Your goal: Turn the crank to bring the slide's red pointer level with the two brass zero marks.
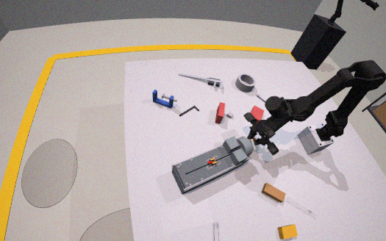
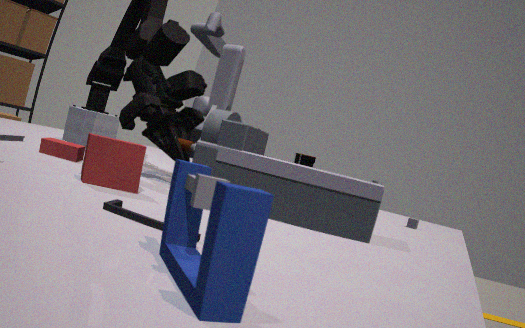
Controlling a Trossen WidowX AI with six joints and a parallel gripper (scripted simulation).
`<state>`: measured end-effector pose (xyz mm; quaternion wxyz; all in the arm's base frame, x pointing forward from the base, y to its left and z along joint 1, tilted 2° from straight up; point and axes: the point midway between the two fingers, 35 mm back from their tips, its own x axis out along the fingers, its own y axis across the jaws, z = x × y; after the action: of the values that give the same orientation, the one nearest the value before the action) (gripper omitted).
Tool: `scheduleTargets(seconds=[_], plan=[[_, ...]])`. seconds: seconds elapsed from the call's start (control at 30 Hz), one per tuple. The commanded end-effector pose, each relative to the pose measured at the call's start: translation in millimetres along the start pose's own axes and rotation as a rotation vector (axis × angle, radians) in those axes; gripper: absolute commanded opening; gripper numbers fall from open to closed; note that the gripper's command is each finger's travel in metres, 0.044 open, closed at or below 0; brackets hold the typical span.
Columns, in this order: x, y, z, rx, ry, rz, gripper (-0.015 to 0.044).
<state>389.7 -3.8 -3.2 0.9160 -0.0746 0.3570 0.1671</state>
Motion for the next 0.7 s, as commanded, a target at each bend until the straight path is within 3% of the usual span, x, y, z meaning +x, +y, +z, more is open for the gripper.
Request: scheduleTargets(seconds=[0.0, 0.67], plan=[[-3.4, -8.4, 2.8, 0.001, -0.010, -0.018, 0.0000], [-8.8, -13.6, 7.5, 0.001, -0.010, -0.018, 0.0000]])
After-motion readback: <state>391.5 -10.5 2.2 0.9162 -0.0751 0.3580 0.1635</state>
